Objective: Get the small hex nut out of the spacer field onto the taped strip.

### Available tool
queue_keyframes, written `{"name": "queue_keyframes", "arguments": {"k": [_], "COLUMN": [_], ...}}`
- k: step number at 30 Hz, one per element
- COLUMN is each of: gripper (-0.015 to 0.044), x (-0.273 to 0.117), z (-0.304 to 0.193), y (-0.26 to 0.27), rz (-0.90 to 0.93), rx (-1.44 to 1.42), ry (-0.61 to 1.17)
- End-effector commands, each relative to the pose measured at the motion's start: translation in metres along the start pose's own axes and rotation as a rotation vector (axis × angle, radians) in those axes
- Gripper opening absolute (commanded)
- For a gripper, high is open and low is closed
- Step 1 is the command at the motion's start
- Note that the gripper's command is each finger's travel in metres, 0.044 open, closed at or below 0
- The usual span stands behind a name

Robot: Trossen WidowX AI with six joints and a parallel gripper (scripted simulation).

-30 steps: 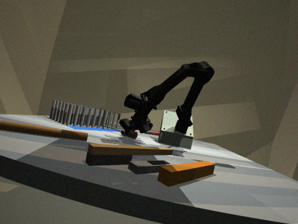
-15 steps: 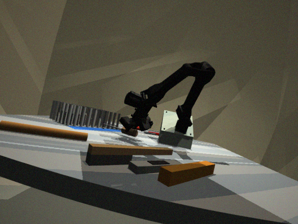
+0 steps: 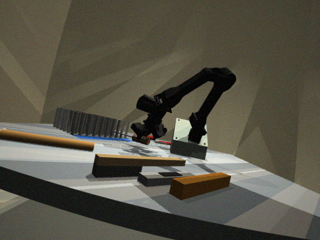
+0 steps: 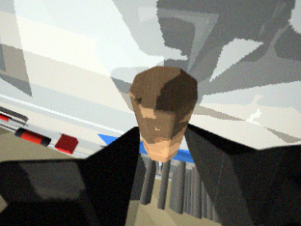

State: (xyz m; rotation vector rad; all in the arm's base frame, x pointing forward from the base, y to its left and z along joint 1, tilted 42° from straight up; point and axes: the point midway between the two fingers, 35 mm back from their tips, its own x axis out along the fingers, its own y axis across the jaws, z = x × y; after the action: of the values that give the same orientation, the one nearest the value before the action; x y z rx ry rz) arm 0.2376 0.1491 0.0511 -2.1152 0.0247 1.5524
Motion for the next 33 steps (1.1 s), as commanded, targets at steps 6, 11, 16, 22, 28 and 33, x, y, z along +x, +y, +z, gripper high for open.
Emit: {"name": "queue_keyframes", "arguments": {"k": [6,11,16,22,28,33], "gripper": [0.0,0.0,0.0,0.0,0.0,0.0], "x": [-0.017,-0.026,-0.043,-0.066,-0.09,-0.11], "z": [0.019,0.007,-0.011,-0.031,-0.047,-0.058], "y": [0.009,0.01,0.012,0.016,0.023,0.03], "rz": [0.011,0.015,0.017,0.017,0.014,0.011], "rx": [0.012,0.01,0.007,0.003,0.001,0.001], "ry": [0.002,0.002,0.001,0.002,0.005,0.008]}}
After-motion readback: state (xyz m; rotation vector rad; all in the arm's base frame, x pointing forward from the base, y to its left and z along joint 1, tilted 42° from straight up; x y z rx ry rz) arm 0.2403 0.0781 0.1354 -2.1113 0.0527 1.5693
